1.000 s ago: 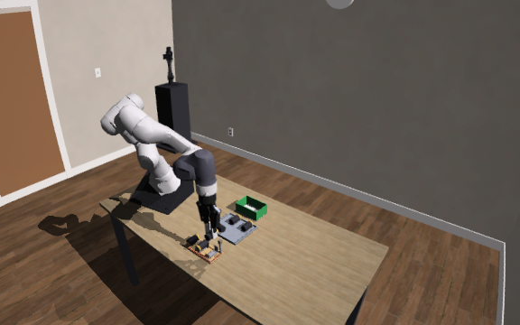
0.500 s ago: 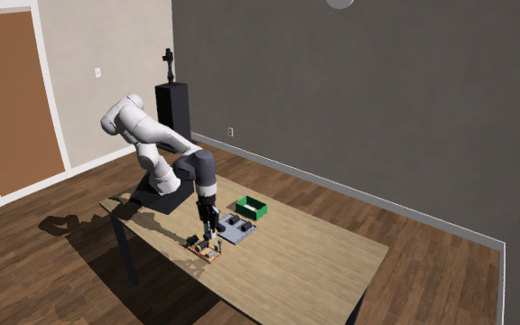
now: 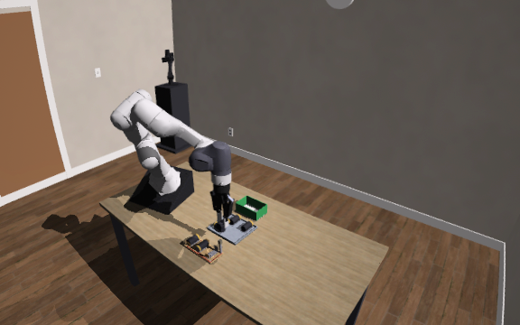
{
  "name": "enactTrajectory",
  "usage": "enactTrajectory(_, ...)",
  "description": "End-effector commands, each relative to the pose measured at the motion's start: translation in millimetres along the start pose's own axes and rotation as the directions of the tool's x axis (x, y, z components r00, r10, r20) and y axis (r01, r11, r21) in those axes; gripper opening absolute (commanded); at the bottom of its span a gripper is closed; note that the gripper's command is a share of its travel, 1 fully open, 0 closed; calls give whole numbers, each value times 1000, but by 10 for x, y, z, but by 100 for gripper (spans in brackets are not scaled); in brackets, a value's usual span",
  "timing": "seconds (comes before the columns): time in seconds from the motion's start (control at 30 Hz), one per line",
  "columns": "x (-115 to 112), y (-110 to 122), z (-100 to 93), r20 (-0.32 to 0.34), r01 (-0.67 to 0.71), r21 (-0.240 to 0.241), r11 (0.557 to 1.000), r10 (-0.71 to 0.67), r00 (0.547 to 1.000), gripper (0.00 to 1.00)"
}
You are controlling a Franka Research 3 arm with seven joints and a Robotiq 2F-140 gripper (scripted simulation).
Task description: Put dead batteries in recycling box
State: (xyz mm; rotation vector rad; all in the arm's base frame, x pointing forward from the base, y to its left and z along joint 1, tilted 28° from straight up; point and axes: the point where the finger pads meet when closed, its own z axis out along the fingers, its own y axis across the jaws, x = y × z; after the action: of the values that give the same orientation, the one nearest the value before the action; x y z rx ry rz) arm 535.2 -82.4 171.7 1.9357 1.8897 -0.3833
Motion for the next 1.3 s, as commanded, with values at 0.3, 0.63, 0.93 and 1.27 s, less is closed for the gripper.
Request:
enactTrajectory(0.3, 711, -16, -19, -15, -78, -7, 997, 78, 997, 16)
enactTrajectory(0.63, 711, -16, -19, -15, -86, -7, 996, 86, 996, 16)
enactTrajectory(0.93, 711, -16, -19, -15, -94, -7, 996, 94, 995, 16)
enactTrajectory(1.27, 718, -12, 465, -15, -94, -7, 996, 94, 995, 16)
